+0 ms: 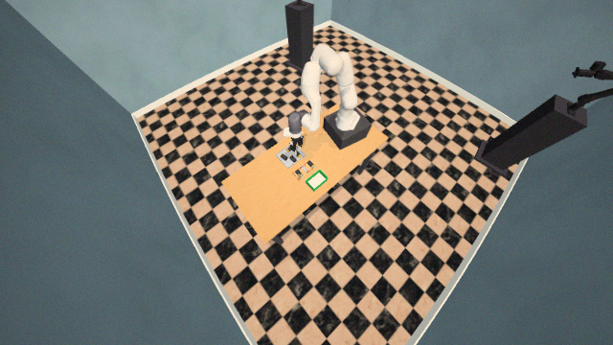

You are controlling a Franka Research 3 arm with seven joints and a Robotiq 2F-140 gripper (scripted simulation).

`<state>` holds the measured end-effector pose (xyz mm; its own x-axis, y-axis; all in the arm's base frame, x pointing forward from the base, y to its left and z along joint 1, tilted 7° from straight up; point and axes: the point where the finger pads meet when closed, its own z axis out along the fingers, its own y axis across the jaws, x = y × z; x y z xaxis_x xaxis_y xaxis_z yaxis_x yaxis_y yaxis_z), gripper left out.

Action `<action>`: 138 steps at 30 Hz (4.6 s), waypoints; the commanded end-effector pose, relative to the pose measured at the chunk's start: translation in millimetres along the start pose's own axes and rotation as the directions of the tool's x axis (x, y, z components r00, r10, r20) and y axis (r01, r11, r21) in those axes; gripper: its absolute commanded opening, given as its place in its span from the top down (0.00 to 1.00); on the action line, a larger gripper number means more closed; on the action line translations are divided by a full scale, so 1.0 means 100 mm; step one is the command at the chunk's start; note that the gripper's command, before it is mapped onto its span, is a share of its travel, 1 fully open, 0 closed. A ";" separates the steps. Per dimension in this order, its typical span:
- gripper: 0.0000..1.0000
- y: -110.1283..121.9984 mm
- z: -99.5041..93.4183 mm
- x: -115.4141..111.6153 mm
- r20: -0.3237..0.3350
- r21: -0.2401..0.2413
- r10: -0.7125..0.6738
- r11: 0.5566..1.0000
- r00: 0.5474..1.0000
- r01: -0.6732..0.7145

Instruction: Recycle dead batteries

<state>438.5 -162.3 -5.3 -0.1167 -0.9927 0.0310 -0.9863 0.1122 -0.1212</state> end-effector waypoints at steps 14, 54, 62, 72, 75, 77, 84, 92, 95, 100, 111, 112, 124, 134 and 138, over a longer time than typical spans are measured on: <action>0.71 0.00 0.00 0.01 0.000 0.001 0.009 1.000 1.000 -0.009; 0.71 0.01 0.00 0.01 0.000 0.001 0.009 1.000 1.000 -0.009; 0.71 0.01 0.00 0.01 0.000 0.001 0.009 1.000 1.000 -0.009; 0.71 0.01 0.00 0.01 0.000 0.001 0.009 1.000 1.000 -0.009; 0.71 0.01 0.00 0.01 0.000 0.001 0.009 1.000 1.000 -0.009; 0.71 0.01 0.00 0.01 0.000 0.001 0.009 1.000 1.000 -0.009; 0.71 0.01 0.16 0.01 0.000 0.001 0.009 1.000 1.000 -0.009; 0.71 0.01 0.35 0.01 0.000 0.001 0.009 1.000 1.000 -0.009; 0.71 0.01 0.35 0.01 0.000 0.001 0.009 1.000 1.000 -0.009; 0.71 0.01 0.40 0.01 0.000 0.001 0.009 1.000 1.000 -0.009; 0.71 0.01 0.45 0.01 0.000 0.001 0.009 1.000 1.000 -0.009; 0.71 0.01 0.45 0.01 0.000 0.001 0.009 1.000 1.000 -0.009; 0.84 0.01 0.45 0.01 0.000 0.001 0.009 1.000 1.000 -0.009; 0.84 0.01 0.45 0.01 0.000 0.001 0.009 1.000 1.000 -0.009; 0.84 0.01 0.45 0.01 0.000 0.001 0.009 1.000 1.000 -0.009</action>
<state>442.7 -164.1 -49.8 -0.1190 -0.9924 0.0301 -0.9861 0.1146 -0.1204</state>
